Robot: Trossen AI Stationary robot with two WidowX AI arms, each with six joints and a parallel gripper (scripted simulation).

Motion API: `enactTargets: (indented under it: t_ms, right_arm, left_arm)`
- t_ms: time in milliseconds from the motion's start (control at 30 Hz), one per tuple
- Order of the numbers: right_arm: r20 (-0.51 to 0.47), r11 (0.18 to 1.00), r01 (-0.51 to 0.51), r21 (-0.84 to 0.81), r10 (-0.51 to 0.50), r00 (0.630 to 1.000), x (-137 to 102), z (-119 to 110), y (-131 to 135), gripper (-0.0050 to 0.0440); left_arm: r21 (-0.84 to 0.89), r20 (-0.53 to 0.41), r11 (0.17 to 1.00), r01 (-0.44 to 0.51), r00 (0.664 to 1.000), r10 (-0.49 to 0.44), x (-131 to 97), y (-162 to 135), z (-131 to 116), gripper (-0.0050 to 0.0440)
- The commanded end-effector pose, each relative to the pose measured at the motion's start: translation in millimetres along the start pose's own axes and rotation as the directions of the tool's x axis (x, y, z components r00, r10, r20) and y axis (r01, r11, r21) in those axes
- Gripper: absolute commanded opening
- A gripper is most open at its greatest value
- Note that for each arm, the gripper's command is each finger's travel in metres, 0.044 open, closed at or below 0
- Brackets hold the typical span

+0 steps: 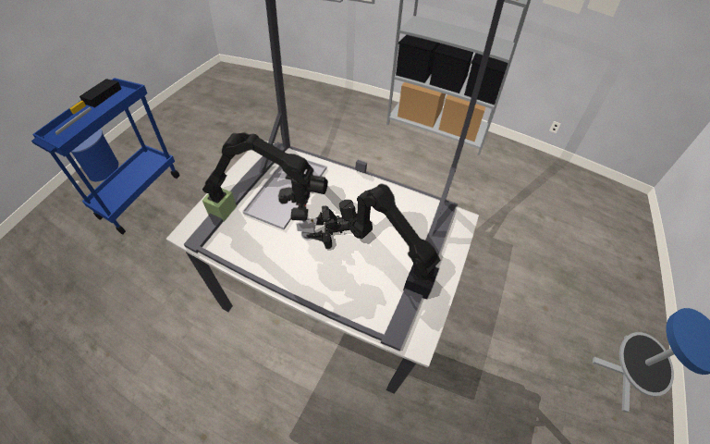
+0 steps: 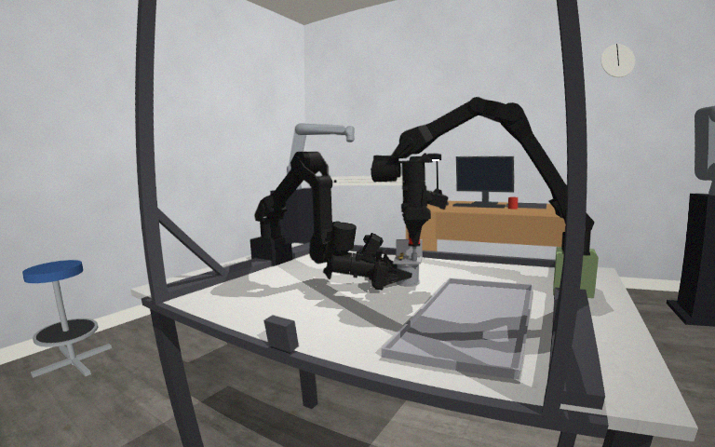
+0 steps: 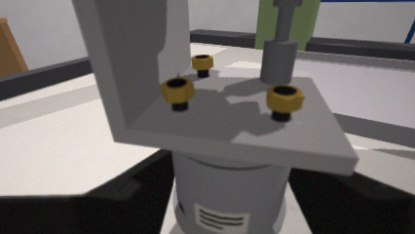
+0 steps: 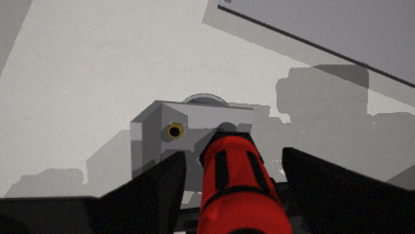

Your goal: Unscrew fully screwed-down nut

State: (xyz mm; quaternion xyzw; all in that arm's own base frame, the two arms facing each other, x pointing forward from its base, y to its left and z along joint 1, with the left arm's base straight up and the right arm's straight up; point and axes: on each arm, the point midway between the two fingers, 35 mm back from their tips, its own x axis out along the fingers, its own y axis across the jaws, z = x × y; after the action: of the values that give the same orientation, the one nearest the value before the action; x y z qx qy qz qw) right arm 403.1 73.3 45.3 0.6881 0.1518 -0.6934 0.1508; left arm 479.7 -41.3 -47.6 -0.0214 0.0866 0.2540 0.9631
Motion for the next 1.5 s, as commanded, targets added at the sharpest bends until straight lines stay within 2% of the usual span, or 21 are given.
enactTargets:
  t_ms: [0,567,600,900,933,1467]
  right_arm:
    - [-0.041,1.000,-0.013,0.009,0.014,0.999,-14.7,-4.8,1.9,0.0250]
    - [-0.059,1.000,-0.020,0.010,0.020,0.998,-22.5,-7.8,2.2,0.0250]
    - [-0.041,1.000,-0.013,0.009,0.014,0.999,-15.8,-5.1,1.7,0.0250]
    - [-0.041,1.000,-0.013,0.009,0.014,0.999,-15.8,-5.1,1.7,0.0250]
    - [-0.058,1.000,-0.020,0.010,0.020,0.998,-22.4,-7.9,2.2,0.0250]
    - [-0.041,1.000,-0.013,0.009,0.014,0.999,-16.8,-5.5,1.8,0.0250]
  left_arm:
    - [-0.027,0.027,1.000,0.003,1.000,-0.002,3.4,-4.2,15.7,0.0245]
    - [-0.027,0.027,1.000,0.003,1.000,-0.002,3.4,-4.2,15.7,0.0245]
    - [-0.027,0.027,1.000,0.003,1.000,-0.002,3.4,-4.2,15.7,0.0245]
    - [-0.027,0.027,1.000,0.003,1.000,-0.002,3.4,-4.2,15.7,0.0245]
    - [-0.027,0.027,1.000,0.003,1.000,-0.002,3.4,-4.2,15.7,0.0245]
    - [-0.027,0.027,1.000,0.003,1.000,-0.002,3.4,-4.2,15.7,0.0245]
